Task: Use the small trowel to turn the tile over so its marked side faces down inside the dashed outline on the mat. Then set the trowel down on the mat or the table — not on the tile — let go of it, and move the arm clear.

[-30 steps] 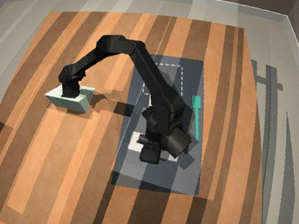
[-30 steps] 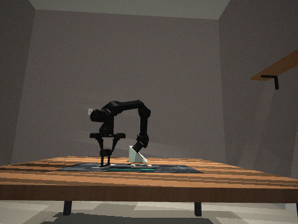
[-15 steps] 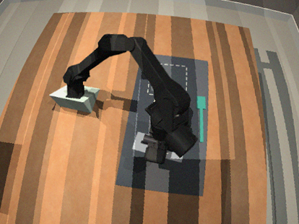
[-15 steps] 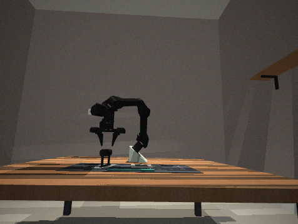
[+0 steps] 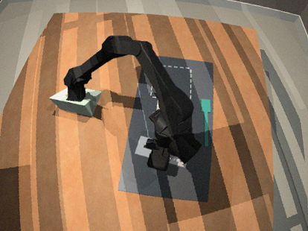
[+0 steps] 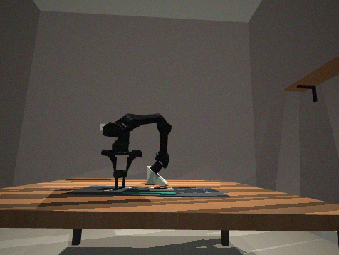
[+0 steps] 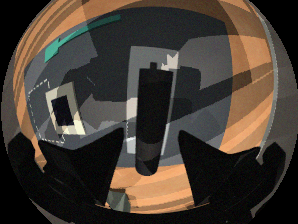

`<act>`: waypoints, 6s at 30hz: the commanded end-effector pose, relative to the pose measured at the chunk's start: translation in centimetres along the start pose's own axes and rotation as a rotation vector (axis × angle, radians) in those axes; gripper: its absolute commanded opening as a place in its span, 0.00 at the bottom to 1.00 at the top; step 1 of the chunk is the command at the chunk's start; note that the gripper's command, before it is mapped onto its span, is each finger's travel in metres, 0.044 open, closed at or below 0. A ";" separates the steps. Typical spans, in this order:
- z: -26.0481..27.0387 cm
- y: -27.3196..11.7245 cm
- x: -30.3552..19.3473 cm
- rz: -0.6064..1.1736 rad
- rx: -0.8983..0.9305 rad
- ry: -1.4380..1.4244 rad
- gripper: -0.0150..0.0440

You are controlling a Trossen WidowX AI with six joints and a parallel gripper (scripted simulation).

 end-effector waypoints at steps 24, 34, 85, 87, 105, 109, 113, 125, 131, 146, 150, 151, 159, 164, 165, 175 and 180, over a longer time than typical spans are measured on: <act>0.1 1.8 -0.1 0.005 0.006 0.025 0.47; 0.1 1.8 -0.1 0.005 0.006 0.025 0.47; 0.1 1.8 -0.1 0.001 0.008 -1.175 0.56; 0.1 1.8 -0.1 0.001 0.008 -1.175 0.65; 0.1 1.8 -0.1 0.001 0.008 -1.175 0.71; 0.1 0.8 -0.1 0.002 0.008 -1.180 0.71; 0.1 -2.7 -0.4 0.002 0.009 -1.197 0.71; 0.1 -2.0 -0.3 0.002 0.008 -1.188 0.71; 0.1 -1.0 -0.2 0.002 0.008 -1.176 0.71; 0.0 1.4 -0.1 0.002 0.008 -1.146 0.71; 0.0 1.8 -0.1 0.002 0.008 -1.141 0.71; 0.0 1.8 -0.1 0.002 0.008 -1.141 0.67; 0.0 1.8 -0.1 0.002 0.008 -1.141 0.47; 0.0 1.8 -0.1 0.002 0.008 -1.141 0.47; 0.0 1.8 -0.1 0.002 0.008 -1.141 0.47; 0.0 1.8 -0.1 0.002 0.008 -1.141 0.47; 0.0 1.8 -0.1 0.001 0.008 -1.180 0.47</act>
Point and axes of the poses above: the point midway between the two fingers, 35 mm back from their tips, its own y axis out along the fingers, its own z axis across the jaws, x = y × z, the point moved 3 cm from there along -y, back along the fingers, and after that the axes turned 7 degrees about y, right-handed, at the moved point
